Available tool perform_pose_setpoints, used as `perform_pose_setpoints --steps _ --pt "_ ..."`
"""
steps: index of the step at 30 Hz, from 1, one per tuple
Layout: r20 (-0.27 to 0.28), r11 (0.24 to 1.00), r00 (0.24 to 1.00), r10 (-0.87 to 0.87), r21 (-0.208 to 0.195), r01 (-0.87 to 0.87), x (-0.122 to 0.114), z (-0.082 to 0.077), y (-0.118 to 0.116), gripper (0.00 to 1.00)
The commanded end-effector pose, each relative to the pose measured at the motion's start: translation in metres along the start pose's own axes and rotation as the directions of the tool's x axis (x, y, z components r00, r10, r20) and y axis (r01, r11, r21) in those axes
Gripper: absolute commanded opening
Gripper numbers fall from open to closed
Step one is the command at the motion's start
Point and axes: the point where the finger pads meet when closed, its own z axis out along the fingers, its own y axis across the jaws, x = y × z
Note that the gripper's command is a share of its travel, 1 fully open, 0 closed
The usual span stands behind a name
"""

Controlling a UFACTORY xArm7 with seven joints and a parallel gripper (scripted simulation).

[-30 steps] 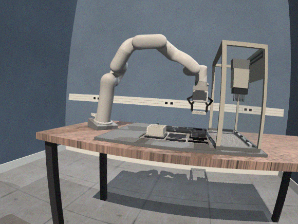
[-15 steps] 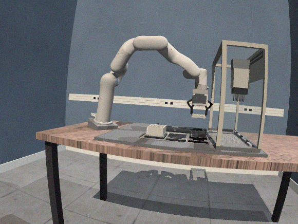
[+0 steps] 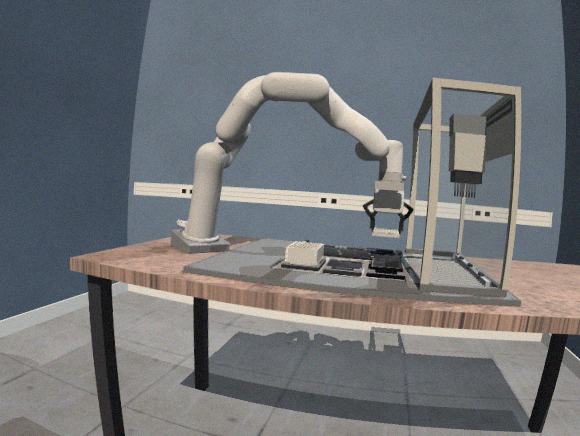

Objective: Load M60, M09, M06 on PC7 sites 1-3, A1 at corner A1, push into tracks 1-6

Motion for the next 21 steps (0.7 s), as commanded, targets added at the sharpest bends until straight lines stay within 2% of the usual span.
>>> perform_pose_setpoints --steps 1,21 --pt "0.001 1.0 1.0 0.0 0.005 0.0 -0.001 0.001 -0.001 0.0" --pt "0.001 1.0 1.0 0.0 0.005 0.0 -0.001 0.031 -0.002 0.0"
